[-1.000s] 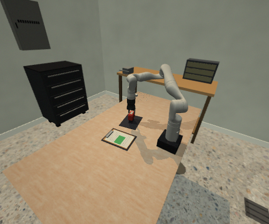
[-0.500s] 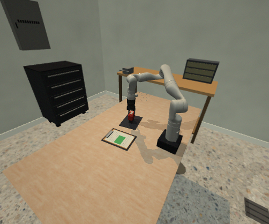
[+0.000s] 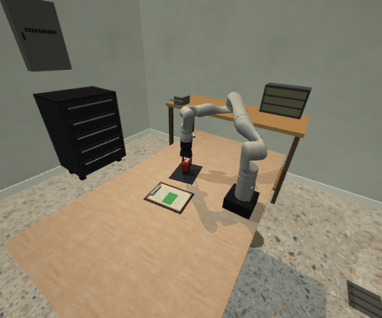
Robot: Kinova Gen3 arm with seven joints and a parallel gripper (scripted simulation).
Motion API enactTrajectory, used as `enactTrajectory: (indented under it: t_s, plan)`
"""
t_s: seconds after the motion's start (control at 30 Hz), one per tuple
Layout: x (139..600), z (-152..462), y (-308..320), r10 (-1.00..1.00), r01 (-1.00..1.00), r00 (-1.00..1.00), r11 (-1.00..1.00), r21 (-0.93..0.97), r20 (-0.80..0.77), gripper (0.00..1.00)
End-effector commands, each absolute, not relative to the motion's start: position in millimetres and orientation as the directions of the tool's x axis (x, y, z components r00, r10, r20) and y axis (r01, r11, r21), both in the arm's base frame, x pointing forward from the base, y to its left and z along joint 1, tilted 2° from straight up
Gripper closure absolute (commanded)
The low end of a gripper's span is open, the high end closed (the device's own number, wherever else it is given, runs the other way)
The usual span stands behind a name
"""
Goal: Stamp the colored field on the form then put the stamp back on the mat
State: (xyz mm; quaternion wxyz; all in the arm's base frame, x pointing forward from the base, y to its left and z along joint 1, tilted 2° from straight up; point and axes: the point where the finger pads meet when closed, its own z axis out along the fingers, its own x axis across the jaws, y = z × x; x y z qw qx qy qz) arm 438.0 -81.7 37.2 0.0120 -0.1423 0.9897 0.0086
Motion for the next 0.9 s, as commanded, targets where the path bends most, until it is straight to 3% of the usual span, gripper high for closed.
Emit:
enactTrajectory:
  t_s: [0.0,0.87]
  plan:
    - [440.0,34.6,-79.0,-0.280,-0.281,-0.959,0.960,0.016,-0.034,0.00]
    - [440.1,29.3,-78.8,-0.280,-0.281,-0.959,0.960,0.016,-0.034,0.00]
